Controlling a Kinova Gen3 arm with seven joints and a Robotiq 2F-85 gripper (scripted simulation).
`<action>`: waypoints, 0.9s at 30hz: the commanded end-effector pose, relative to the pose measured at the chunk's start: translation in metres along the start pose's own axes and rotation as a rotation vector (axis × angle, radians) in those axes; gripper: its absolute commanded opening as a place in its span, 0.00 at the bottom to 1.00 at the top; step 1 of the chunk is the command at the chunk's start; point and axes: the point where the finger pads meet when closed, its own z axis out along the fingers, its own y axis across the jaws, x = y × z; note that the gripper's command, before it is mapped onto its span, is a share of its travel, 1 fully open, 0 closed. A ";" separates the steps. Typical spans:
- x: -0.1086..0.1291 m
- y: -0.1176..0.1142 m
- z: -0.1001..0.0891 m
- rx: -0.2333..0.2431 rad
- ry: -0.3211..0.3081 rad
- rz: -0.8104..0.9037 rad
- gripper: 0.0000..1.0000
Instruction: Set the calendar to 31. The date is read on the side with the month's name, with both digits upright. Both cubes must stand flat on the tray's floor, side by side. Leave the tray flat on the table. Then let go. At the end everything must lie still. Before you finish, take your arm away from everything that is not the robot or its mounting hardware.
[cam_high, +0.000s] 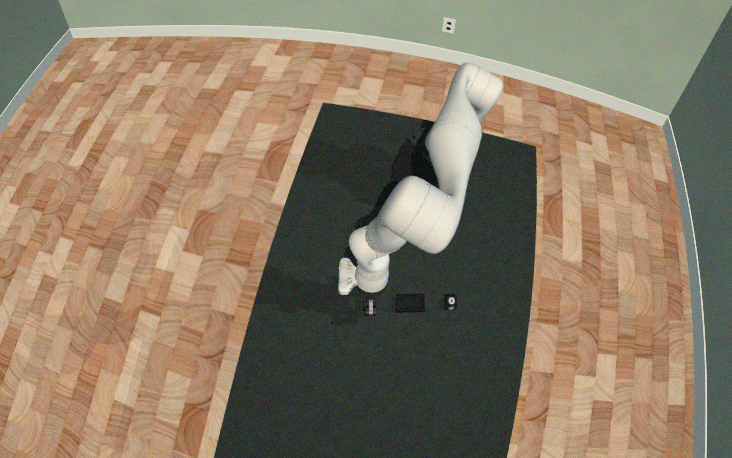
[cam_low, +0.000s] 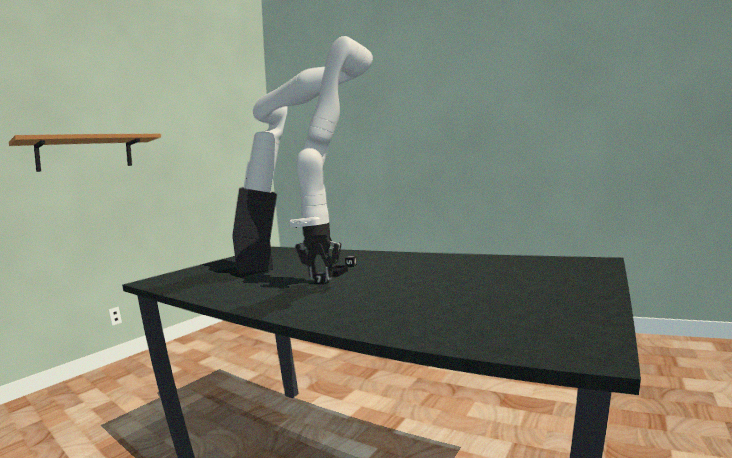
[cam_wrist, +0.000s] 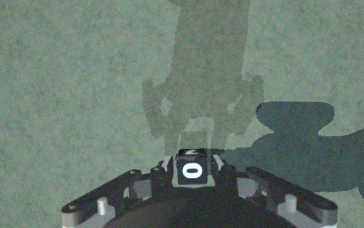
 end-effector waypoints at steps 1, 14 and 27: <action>0.000 0.000 -0.001 0.001 0.001 0.000 0.46; 0.000 0.000 -0.036 0.001 0.001 0.000 0.46; 0.000 0.000 -0.088 0.001 0.001 0.000 0.46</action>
